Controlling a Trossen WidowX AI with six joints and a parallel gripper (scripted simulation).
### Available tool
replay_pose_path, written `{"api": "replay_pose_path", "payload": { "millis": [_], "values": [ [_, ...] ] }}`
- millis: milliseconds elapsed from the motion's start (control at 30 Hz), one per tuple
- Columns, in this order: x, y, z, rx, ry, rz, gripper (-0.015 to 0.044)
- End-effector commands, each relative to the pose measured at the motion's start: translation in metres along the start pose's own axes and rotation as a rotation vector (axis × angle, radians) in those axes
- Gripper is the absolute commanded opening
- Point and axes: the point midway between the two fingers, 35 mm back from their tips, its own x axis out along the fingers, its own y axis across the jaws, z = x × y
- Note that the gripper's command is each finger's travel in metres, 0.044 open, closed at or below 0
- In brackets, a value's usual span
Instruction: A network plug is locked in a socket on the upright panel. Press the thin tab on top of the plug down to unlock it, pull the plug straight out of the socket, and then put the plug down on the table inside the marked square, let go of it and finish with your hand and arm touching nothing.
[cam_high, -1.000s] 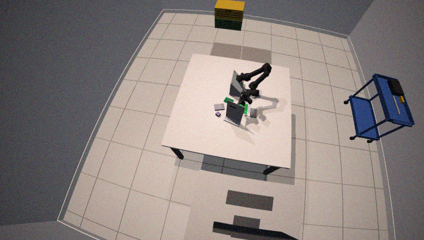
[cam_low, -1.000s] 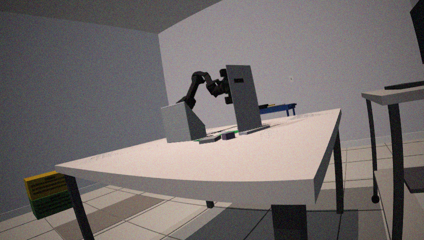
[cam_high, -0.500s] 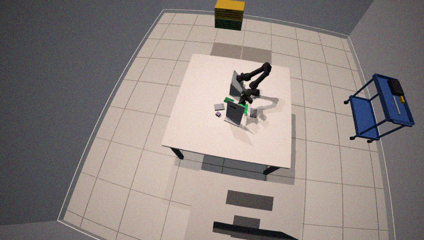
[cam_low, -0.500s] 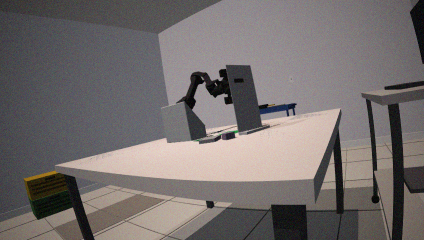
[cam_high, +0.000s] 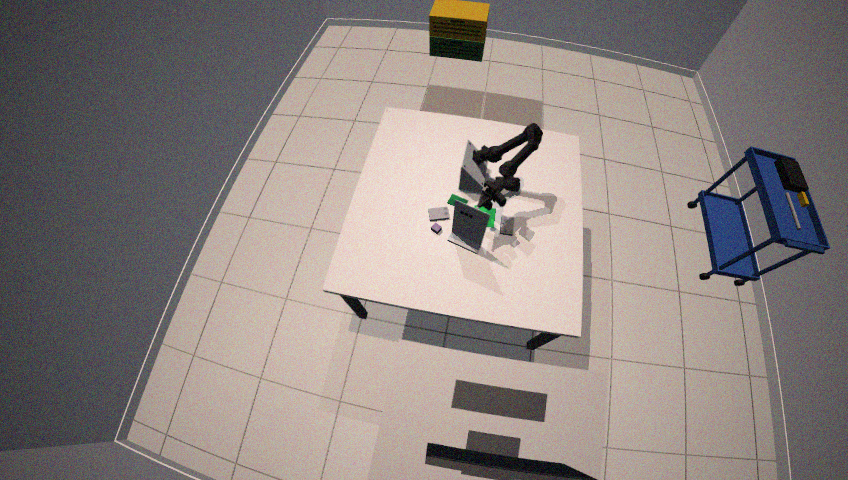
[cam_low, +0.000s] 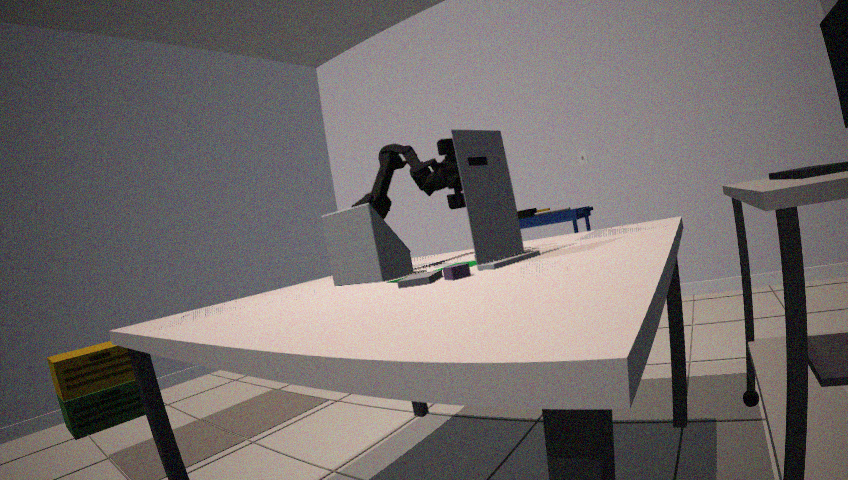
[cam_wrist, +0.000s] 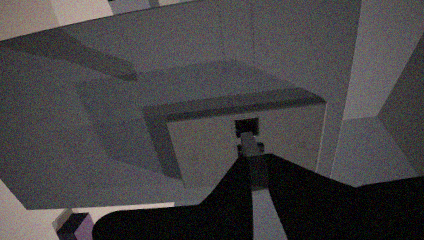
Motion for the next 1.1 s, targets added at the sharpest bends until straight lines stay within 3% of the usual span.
{"api": "replay_pose_path", "payload": {
  "millis": [0, 1067],
  "values": [
    [-0.002, 0.001, -0.002, 0.003, 0.005, 0.002, 0.0000],
    [-0.016, 0.001, -0.002, 0.004, 0.005, 0.003, 0.0000]
  ]
}}
